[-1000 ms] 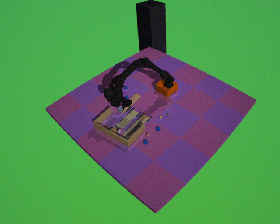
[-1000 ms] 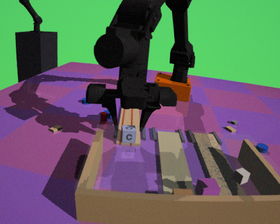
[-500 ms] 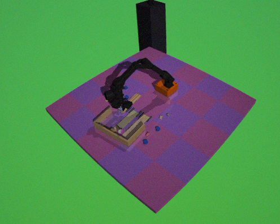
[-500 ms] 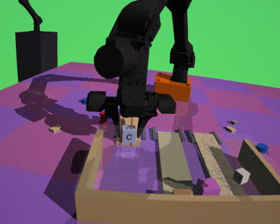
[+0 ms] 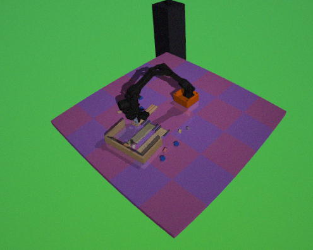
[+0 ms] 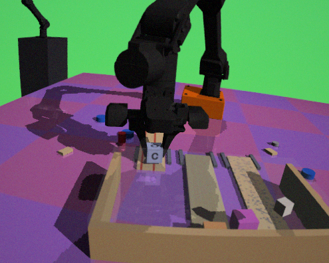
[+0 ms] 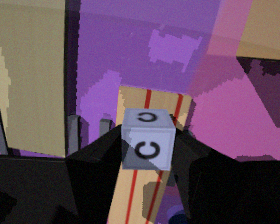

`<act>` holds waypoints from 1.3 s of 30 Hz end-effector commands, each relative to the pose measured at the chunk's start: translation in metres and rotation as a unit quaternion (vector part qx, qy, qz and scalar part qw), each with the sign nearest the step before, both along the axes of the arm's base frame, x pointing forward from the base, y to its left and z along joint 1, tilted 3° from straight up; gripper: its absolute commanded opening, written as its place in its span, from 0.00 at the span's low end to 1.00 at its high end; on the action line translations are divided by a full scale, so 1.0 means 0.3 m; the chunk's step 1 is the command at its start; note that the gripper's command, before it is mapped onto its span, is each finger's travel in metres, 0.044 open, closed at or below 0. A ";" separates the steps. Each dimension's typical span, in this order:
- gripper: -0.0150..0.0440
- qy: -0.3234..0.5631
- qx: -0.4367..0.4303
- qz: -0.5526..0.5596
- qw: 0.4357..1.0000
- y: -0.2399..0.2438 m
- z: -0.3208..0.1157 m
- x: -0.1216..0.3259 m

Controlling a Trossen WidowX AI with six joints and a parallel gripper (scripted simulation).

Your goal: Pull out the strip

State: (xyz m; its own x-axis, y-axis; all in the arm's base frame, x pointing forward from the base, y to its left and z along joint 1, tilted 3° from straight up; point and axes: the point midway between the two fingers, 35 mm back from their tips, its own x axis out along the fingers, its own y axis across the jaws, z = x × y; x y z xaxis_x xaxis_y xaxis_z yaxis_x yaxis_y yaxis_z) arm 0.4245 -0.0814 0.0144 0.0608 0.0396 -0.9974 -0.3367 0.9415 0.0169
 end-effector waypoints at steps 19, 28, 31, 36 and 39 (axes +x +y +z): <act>0.25 -0.001 -0.002 -0.002 1.000 0.035 0.110 -0.217; 0.25 0.000 -0.001 -0.002 1.000 0.055 0.104 -0.320; 0.25 0.000 -0.001 -0.002 1.000 0.062 0.100 -0.356; 0.25 0.001 -0.001 -0.002 1.000 0.073 0.092 -0.413; 0.25 0.001 -0.001 -0.002 1.000 0.075 0.093 -0.421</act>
State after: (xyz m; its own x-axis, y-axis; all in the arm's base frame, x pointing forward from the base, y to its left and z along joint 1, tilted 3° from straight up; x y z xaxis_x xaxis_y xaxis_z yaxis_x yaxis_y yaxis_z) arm 0.3008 -0.0589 0.0412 0.0510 0.0412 -0.9978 -0.3273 0.9447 0.0223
